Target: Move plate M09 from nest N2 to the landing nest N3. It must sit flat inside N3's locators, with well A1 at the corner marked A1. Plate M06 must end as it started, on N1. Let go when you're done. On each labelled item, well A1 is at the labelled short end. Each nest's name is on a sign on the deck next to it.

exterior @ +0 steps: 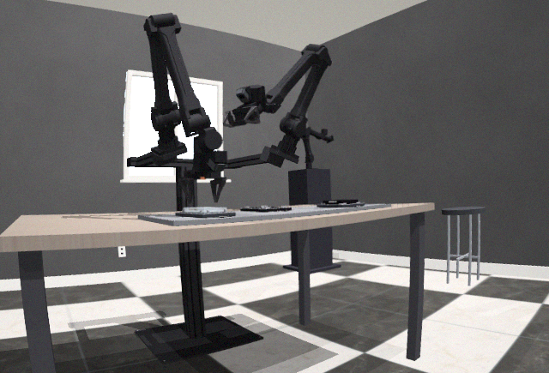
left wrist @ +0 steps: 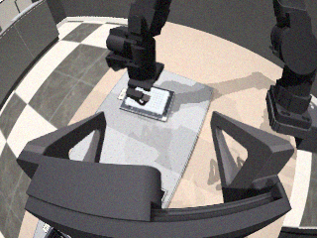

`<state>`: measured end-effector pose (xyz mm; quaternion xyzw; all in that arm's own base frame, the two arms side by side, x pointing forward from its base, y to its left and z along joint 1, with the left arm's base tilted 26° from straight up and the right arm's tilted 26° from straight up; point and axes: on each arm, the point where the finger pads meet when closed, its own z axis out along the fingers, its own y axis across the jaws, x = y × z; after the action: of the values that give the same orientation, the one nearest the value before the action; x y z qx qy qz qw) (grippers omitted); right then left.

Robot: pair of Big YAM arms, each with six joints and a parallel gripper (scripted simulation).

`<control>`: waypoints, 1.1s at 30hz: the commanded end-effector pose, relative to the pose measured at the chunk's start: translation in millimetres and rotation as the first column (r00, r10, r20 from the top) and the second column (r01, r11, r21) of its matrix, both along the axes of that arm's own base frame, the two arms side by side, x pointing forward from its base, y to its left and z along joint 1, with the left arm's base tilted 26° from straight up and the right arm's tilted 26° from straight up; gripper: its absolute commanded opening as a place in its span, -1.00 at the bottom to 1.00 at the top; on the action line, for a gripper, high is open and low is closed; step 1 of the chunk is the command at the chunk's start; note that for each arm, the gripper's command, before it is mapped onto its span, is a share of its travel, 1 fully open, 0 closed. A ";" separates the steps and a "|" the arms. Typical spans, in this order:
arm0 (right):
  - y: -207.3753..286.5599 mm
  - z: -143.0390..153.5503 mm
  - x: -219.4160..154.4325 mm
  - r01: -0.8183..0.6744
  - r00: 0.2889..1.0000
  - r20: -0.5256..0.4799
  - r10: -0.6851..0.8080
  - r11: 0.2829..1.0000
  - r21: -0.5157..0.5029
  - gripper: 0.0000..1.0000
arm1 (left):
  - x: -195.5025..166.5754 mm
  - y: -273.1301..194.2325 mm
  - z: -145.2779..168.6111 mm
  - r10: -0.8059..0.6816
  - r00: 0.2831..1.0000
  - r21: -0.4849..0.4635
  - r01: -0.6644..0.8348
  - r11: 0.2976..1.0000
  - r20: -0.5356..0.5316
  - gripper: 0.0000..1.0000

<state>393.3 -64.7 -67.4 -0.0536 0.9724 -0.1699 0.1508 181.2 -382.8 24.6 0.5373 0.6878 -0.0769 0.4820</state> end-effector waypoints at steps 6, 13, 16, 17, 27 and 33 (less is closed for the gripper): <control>-6.3 -15.2 8.5 -0.017 1.000 -0.013 0.017 1.000 -0.003 1.00 | 2.9 -20.0 17.8 -0.014 1.000 -0.050 0.015 0.999 0.023 1.00; -8.8 -21.7 11.7 -0.017 1.000 -0.013 0.017 1.000 -0.003 0.94 | 2.9 -20.0 17.8 -0.014 1.000 -0.050 0.015 0.999 0.023 1.00; -7.9 -21.7 11.7 -0.020 1.000 -0.022 0.020 1.000 -0.003 0.91 | 2.9 -20.0 17.8 -0.014 1.000 -0.050 0.015 0.999 0.023 1.00; -7.3 -21.5 12.4 -0.021 1.000 -0.022 0.021 1.000 -0.003 0.91 | 2.9 -20.0 17.8 -0.014 1.000 -0.050 0.015 0.999 0.023 1.00; -7.1 -23.1 8.8 -0.021 1.000 -0.021 0.021 1.000 -0.003 0.68 | 2.9 -20.0 17.8 -0.014 1.000 -0.050 0.015 0.999 0.023 1.00; 5.4 -1.8 6.1 -0.024 1.000 -0.002 0.024 1.000 -0.001 0.58 | 2.9 -20.0 17.8 -0.014 1.000 -0.050 0.015 0.999 0.023 1.00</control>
<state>397.8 -68.2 -84.6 -0.0631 0.9735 -0.1694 0.1401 181.2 -382.8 24.6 0.5374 0.6878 -0.0769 0.4820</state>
